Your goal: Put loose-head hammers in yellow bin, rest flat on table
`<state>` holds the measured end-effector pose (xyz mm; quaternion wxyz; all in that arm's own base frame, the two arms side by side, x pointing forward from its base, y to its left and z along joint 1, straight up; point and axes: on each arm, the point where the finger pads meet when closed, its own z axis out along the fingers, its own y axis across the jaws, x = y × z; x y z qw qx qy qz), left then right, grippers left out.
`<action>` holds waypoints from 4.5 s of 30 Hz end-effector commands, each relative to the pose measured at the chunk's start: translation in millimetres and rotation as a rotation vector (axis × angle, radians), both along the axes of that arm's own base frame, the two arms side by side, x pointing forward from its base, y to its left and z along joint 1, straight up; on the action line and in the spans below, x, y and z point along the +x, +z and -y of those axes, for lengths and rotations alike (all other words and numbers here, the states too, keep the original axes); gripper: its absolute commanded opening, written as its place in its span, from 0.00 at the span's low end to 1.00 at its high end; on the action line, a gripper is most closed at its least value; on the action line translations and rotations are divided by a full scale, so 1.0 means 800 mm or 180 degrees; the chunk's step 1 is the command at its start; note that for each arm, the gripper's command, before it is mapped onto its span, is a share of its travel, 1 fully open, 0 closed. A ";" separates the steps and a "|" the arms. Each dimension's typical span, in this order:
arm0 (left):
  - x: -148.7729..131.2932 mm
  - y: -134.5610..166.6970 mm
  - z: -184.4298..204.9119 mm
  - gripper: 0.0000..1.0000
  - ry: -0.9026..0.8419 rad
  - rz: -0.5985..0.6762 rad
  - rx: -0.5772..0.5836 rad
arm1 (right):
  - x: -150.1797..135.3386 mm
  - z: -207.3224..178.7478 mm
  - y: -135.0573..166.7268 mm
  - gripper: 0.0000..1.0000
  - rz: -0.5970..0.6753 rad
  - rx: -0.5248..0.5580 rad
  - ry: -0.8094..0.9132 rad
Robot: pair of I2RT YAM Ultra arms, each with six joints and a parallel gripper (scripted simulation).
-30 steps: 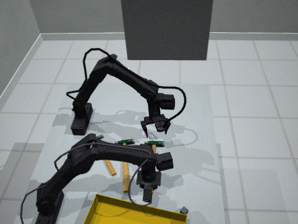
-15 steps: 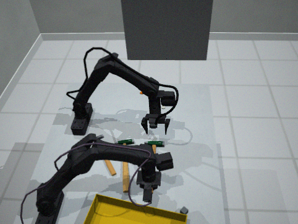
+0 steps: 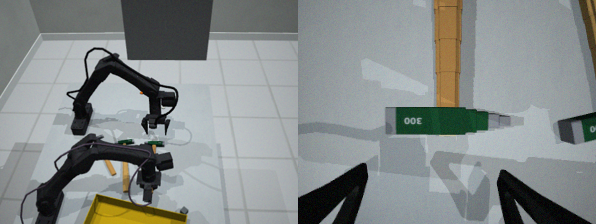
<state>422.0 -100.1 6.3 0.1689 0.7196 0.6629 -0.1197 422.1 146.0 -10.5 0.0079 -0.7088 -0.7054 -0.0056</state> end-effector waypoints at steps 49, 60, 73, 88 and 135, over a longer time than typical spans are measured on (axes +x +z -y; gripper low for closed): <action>-0.025 0.016 -0.002 0.55 0.0210 -0.0334 0.0018 | -0.023 -0.020 0.083 0.47 -0.0112 0.0146 0.0139; -0.159 0.031 -0.009 0.37 0.1094 -0.1658 0.0716 | -0.126 -0.080 0.076 0.47 -0.0461 0.0380 0.0767; -0.259 0.059 -0.015 0.37 0.2358 -0.2320 0.1527 | -0.194 -0.094 0.057 0.47 -0.0427 0.0193 0.1287; -0.314 0.053 -0.006 0.37 0.3964 -0.2182 0.1835 | -0.222 -0.103 0.038 0.47 -0.0152 0.0045 0.1651; -0.365 -0.011 0.008 0.37 0.6945 -0.1558 0.0500 | -0.233 -0.106 0.027 0.47 0.0050 -0.0045 0.1826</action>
